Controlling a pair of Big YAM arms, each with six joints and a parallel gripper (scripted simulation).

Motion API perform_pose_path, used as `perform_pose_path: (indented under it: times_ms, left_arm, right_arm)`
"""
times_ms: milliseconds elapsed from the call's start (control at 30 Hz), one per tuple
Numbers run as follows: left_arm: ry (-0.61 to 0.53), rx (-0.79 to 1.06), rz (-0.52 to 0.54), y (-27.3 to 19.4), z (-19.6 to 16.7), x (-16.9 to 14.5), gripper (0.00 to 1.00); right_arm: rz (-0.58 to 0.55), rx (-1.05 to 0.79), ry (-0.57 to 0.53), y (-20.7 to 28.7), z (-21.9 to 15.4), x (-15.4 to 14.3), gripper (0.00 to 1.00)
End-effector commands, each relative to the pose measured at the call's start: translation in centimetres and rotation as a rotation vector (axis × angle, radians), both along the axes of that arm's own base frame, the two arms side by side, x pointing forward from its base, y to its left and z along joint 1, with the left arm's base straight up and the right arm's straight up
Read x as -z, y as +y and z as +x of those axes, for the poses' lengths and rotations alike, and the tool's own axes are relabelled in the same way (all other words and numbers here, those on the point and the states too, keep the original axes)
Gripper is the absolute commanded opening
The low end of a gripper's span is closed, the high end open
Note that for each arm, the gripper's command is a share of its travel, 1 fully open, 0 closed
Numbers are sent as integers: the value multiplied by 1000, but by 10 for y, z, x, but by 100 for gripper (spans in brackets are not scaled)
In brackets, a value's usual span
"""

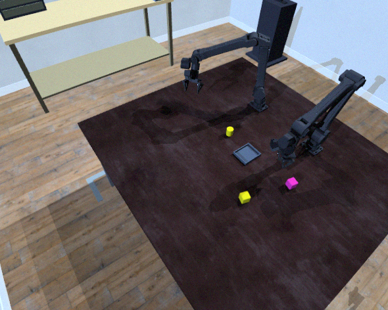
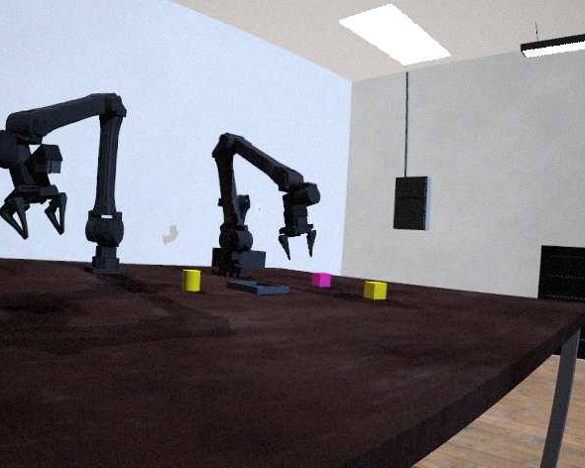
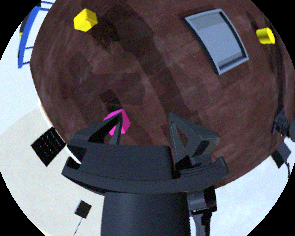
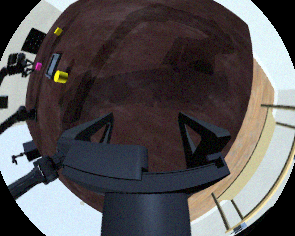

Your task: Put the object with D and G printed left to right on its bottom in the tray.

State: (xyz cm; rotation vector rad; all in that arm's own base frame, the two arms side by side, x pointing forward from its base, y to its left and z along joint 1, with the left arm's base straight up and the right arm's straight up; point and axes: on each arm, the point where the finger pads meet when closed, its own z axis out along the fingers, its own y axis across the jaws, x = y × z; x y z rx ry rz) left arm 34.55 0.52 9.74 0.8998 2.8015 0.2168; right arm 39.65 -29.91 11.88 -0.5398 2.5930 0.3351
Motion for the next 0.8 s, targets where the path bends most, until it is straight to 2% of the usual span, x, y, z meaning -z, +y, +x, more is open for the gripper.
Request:
perform_pose_path:
  times_ms: [0, 100, 167, 400, 667, 733, 767]
  left_arm:
    - [9, -235, 15, 71, 43, -9, 70]
    - [66, -312, -21, 94, 36, 1, 70]
    - [66, -312, -21, 94, 36, 1, 70]
    - [158, -402, -104, 112, 21, 14, 70]
    - [175, -414, -126, 113, 17, 16, 70]
    - [175, -414, -126, 113, 17, 16, 70]
    - [166, -409, -125, 112, 18, 13, 70]
  right_arm:
    - [-105, -15, -54, 65, 61, -16, 100]
    - [-136, -51, -86, 105, 82, -16, 100]
    - [-136, -51, -86, 105, 82, -16, 100]
    - [-183, -123, -192, 214, 118, -21, 100]
    - [-176, -199, -325, 334, 124, -29, 100]
    - [-176, -199, -325, 334, 124, -29, 100]
    - [-169, -207, -347, 352, 123, -31, 100]
